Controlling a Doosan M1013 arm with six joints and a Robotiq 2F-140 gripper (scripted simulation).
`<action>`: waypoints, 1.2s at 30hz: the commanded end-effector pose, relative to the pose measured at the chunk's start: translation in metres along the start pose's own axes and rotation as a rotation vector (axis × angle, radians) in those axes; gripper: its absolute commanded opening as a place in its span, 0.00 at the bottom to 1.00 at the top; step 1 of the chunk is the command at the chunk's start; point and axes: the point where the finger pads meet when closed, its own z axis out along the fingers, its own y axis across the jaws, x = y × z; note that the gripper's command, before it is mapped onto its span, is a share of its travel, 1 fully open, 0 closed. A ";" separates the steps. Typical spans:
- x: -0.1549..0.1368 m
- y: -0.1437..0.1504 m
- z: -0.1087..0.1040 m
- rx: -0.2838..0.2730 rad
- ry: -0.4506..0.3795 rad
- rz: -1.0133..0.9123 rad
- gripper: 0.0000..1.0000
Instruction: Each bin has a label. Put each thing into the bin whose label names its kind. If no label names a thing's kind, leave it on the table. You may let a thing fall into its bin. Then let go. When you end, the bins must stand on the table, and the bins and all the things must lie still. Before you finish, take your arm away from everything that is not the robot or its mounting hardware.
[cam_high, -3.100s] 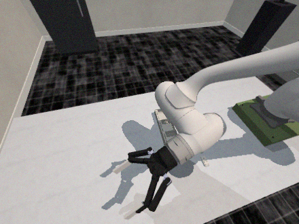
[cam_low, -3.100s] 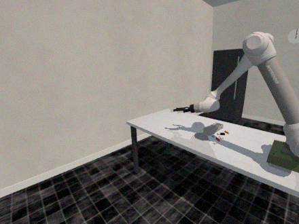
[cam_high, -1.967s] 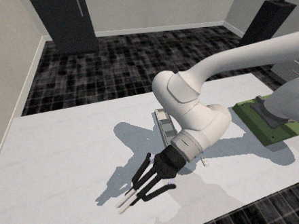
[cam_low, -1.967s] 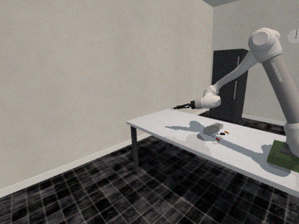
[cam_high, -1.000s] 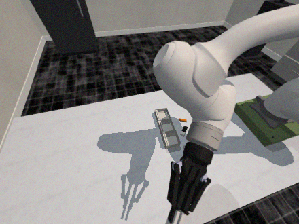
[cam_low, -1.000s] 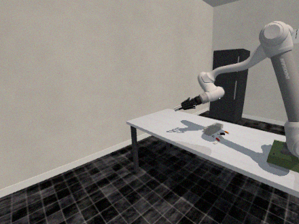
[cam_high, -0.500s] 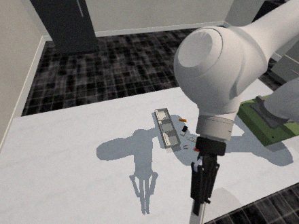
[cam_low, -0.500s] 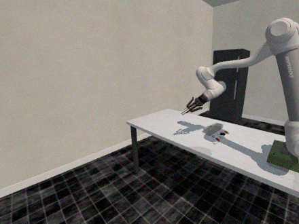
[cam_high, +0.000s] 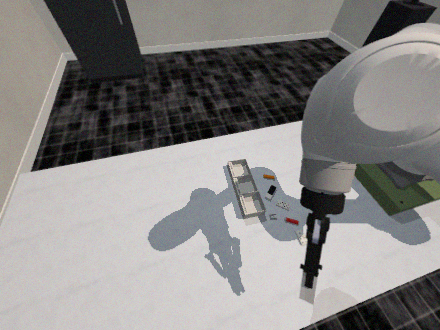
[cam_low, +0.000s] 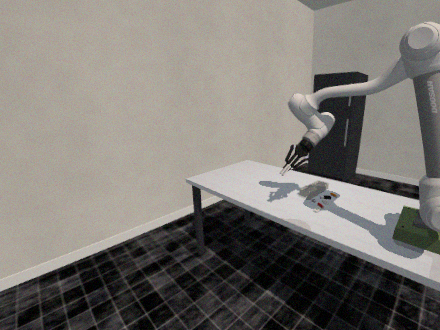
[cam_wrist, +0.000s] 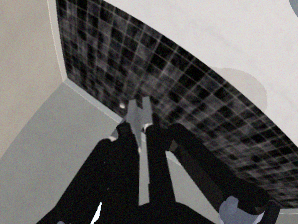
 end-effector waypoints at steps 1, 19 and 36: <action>-0.002 0.023 -0.010 -0.089 0.008 -0.107 0.05; 0.010 0.093 -0.055 -0.344 0.031 -0.395 0.05; 0.038 0.155 -0.119 -0.622 0.050 -0.657 0.05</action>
